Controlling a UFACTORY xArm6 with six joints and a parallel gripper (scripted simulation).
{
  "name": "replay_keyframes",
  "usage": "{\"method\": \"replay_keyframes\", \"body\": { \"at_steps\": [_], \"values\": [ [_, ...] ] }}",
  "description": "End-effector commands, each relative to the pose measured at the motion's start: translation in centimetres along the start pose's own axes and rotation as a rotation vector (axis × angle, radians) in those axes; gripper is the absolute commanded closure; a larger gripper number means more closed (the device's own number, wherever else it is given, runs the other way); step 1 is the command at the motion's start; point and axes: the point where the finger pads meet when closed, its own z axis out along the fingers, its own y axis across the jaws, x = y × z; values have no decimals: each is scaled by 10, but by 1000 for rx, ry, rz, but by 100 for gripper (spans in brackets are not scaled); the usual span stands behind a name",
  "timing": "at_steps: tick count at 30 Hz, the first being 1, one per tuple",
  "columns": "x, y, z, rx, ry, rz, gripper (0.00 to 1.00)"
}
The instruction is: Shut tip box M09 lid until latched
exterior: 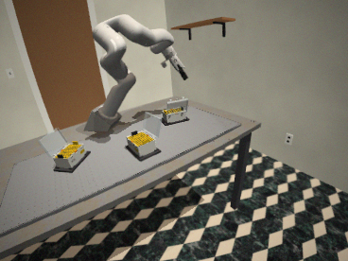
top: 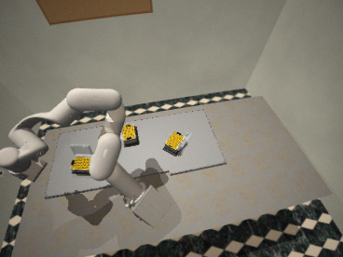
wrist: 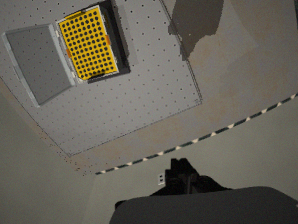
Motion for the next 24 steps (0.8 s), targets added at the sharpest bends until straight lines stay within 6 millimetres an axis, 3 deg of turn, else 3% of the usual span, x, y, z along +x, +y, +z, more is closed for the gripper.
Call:
{"method": "replay_keyframes", "body": {
  "at_steps": [1,6,21,24],
  "values": [
    [0,0,-2,15,-18,29,100],
    [7,0,11,15,-18,29,100],
    [44,0,76,15,-19,29,100],
    [46,0,81,15,-19,29,100]
  ]
}}
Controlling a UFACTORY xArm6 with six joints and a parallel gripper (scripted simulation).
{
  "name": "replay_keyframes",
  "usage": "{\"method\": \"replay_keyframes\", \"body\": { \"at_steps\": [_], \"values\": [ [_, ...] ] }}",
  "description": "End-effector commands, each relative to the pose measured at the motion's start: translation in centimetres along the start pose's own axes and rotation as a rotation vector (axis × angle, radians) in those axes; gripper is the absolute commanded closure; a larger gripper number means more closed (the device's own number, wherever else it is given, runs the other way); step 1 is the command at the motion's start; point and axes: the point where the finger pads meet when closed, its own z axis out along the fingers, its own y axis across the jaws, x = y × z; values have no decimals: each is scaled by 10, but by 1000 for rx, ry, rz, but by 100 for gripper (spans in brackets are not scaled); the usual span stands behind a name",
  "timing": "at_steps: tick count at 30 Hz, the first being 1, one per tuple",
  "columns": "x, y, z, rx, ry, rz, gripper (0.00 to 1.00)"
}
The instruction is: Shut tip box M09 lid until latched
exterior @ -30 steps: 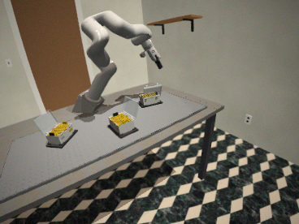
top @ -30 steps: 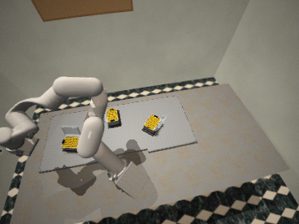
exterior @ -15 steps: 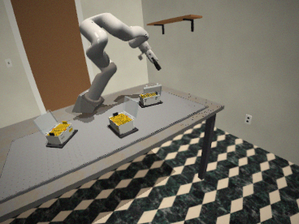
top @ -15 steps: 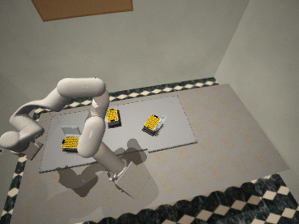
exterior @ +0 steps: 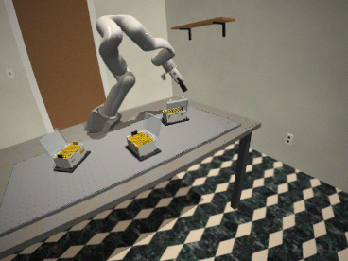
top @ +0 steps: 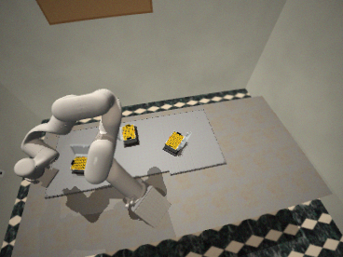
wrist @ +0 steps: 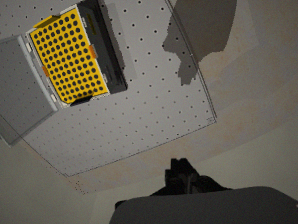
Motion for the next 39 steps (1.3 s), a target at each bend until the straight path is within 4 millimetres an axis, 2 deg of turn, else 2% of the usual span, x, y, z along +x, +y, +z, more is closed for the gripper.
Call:
{"method": "replay_keyframes", "body": {
  "at_steps": [1,14,16,23,39],
  "values": [
    [4,3,20,-17,-17,4,100],
    [35,4,77,-17,-17,4,100],
    [35,4,77,-17,-17,4,100],
    [52,4,108,-17,-17,4,100],
    [52,4,108,-17,-17,4,100]
  ]
}}
